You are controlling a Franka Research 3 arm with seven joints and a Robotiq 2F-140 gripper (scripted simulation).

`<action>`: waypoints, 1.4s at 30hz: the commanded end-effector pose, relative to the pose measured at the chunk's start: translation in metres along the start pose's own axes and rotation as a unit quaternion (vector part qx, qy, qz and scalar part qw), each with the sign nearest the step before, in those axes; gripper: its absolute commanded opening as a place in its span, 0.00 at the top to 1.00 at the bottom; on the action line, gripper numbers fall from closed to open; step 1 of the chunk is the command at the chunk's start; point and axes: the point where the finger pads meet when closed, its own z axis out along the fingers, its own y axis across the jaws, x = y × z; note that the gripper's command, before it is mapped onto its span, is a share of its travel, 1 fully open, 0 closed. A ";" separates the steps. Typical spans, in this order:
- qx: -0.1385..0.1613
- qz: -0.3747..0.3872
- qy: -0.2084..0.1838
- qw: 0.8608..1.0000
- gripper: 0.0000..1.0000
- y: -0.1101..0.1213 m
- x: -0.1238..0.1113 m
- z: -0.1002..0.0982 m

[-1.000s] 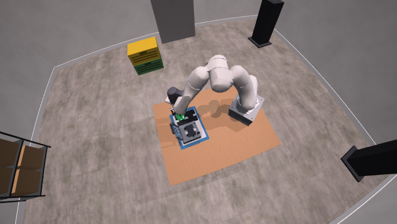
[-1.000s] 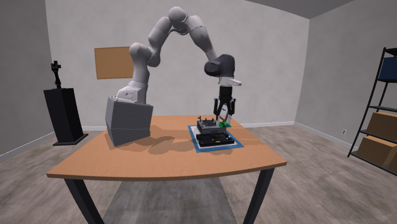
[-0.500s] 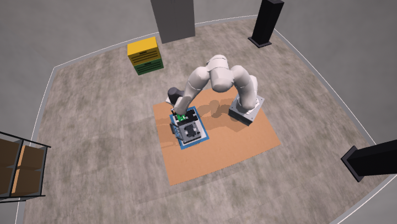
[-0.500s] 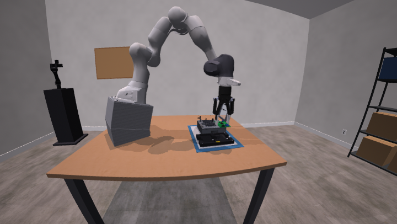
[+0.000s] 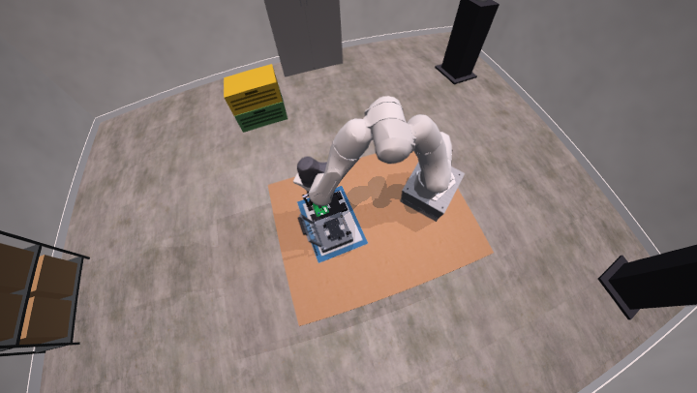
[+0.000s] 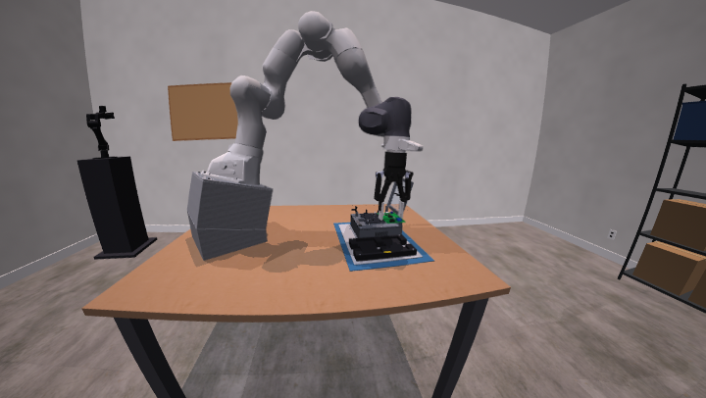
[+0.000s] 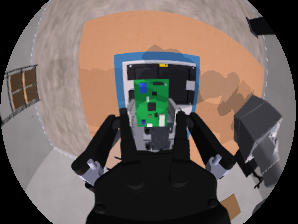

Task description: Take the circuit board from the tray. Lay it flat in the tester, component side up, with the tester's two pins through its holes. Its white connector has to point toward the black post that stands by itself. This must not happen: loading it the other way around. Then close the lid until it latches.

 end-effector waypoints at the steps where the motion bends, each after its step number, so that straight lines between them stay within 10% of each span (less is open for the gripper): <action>1: 0.005 0.009 0.002 1.000 0.54 -0.002 -0.005 -0.002; 42: 0.005 0.009 0.002 1.000 0.54 0.026 -0.122 -0.011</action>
